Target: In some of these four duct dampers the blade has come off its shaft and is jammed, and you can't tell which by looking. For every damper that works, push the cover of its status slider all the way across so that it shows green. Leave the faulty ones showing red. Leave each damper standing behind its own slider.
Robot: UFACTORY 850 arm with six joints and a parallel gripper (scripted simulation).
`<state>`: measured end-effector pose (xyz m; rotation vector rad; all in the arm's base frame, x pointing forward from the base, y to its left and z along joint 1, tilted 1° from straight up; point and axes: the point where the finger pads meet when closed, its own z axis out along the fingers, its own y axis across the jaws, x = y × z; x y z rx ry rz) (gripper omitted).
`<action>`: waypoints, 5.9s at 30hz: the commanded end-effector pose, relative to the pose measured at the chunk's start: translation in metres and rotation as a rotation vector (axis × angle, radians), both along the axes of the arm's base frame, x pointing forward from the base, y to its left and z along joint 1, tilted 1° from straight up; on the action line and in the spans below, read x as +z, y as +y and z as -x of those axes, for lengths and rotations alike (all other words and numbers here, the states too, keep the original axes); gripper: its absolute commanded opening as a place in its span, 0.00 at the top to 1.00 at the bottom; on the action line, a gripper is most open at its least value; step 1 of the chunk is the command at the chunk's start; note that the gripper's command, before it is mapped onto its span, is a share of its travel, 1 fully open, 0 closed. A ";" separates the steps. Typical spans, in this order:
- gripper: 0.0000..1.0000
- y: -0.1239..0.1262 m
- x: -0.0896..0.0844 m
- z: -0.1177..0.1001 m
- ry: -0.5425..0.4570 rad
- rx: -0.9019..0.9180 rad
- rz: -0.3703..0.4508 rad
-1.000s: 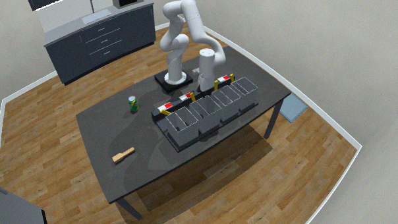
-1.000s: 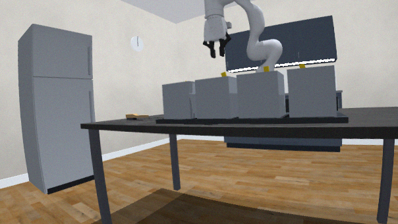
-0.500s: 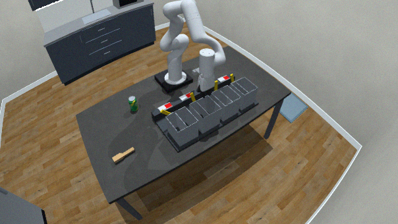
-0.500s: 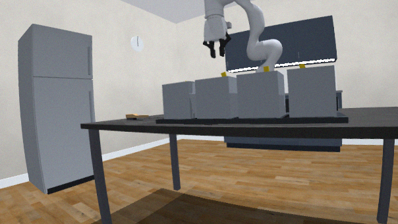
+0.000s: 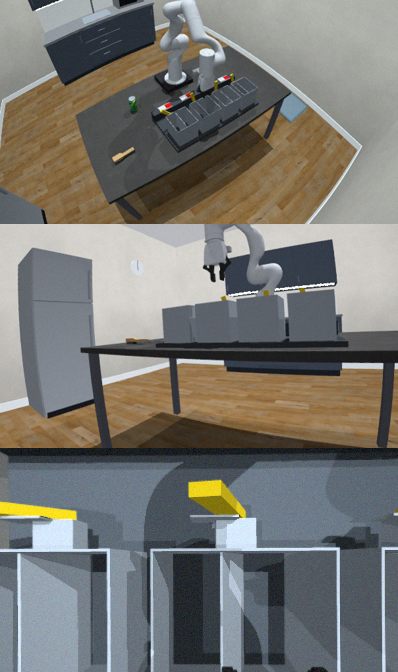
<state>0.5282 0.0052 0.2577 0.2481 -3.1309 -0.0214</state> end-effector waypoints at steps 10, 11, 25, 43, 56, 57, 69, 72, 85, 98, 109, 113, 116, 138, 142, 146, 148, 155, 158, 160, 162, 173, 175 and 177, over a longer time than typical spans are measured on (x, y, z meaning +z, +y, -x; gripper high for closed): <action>0.61 0.000 0.001 -0.001 -0.002 0.000 0.000; 0.61 0.000 0.001 -0.001 -0.002 0.000 0.000; 0.61 0.000 0.001 -0.001 -0.002 0.000 0.000; 0.61 -0.060 -0.026 0.103 0.037 0.000 -0.239; 0.61 -0.061 -0.026 0.105 0.037 0.000 -0.243; 0.61 -0.061 -0.026 0.105 0.037 0.000 -0.243; 0.61 -0.060 -0.028 0.105 0.037 0.000 -0.243; 0.61 -0.060 -0.030 0.105 0.037 0.000 -0.243; 0.61 -0.055 -0.048 0.106 0.037 0.000 -0.243; 0.61 -0.048 -0.075 0.107 0.037 0.000 -0.244; 0.61 -0.043 -0.093 0.108 0.037 0.000 -0.244; 0.61 -0.042 -0.098 0.108 0.037 0.000 -0.244; 0.61 -0.042 -0.100 0.108 0.037 0.000 -0.244; 0.61 -0.041 -0.102 0.108 0.037 0.000 -0.244; 0.81 -0.041 -0.102 0.108 0.037 0.000 -0.244; 0.81 -0.041 -0.102 0.108 0.037 0.000 -0.244; 0.81 -0.041 -0.102 0.108 0.037 0.000 -0.244; 0.81 -0.041 -0.102 0.108 0.037 0.000 -0.244; 0.81 -0.041 -0.102 0.108 0.037 0.000 -0.244; 0.81 -0.041 -0.102 0.108 0.037 0.000 -0.244; 0.81 -0.041 -0.102 0.108 0.037 0.000 -0.244; 0.81 -0.041 -0.102 0.108 0.037 0.000 -0.244; 0.81 -0.041 -0.102 0.108 0.037 0.000 -0.244; 0.81 -0.041 -0.102 0.108 0.037 0.000 -0.244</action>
